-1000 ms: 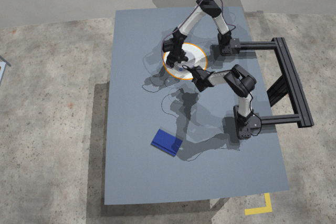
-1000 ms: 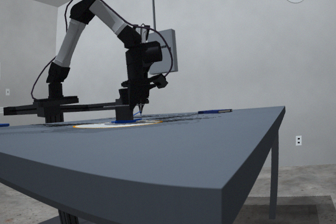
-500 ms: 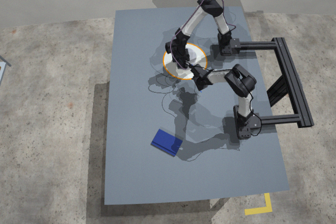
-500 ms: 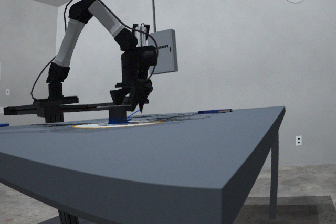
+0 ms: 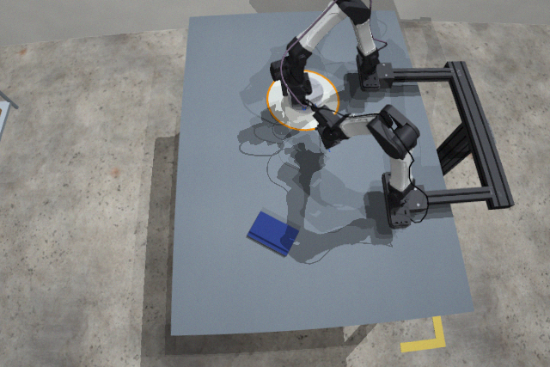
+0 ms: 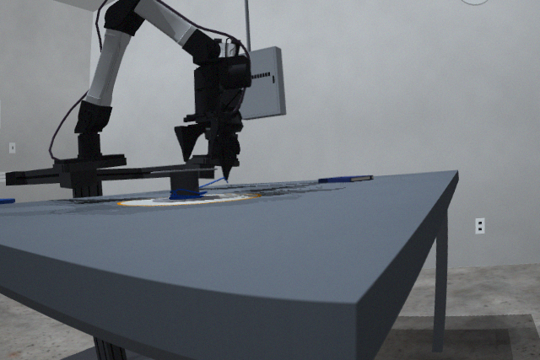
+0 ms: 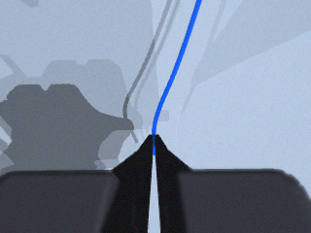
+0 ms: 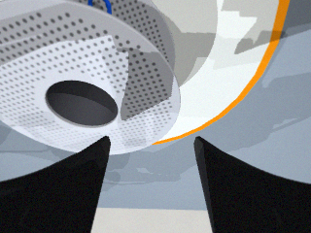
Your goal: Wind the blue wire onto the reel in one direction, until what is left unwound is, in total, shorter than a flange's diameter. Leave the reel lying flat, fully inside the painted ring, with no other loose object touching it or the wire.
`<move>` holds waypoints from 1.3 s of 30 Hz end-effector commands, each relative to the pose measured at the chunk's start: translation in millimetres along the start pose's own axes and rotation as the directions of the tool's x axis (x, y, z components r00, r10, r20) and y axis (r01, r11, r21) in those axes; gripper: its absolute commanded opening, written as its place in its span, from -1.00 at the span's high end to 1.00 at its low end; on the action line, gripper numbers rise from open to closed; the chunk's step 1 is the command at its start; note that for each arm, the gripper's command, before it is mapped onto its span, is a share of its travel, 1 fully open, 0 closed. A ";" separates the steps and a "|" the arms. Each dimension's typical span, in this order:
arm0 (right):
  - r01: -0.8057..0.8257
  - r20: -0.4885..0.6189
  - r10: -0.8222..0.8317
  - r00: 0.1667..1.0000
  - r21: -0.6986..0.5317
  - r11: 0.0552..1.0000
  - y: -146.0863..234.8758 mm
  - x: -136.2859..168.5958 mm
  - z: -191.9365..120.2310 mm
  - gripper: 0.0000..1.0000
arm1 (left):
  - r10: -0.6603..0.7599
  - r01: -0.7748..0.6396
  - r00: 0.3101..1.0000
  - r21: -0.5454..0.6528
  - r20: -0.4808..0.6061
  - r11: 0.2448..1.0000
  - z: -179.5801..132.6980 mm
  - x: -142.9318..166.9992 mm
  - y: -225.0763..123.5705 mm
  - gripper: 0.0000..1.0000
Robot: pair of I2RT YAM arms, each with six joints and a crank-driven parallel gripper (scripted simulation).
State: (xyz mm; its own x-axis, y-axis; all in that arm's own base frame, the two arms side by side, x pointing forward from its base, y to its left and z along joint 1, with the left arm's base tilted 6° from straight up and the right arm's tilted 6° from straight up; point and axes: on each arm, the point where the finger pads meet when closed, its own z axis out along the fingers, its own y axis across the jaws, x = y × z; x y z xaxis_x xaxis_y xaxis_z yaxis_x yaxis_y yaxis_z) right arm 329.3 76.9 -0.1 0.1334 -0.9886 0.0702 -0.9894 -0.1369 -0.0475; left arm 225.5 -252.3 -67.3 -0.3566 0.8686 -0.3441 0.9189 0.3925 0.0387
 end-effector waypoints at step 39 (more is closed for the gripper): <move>-0.949 -0.035 0.948 -0.315 -0.005 -0.316 88.5 4.1 -10.0 -0.54 | 0.044 -0.044 0.999 0.009 0.015 0.999 1.5 -6.0 -1.1 1.00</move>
State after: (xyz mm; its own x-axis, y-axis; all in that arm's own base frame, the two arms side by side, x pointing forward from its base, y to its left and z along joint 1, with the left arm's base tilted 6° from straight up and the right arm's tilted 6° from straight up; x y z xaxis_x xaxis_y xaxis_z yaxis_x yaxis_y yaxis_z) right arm 249.5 51.1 -0.8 -0.9950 -0.0973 0.0213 -0.0984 0.9936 -0.0552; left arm 222.3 -249.1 -72.3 -0.3292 0.8832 -0.3341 0.9308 0.3630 0.0423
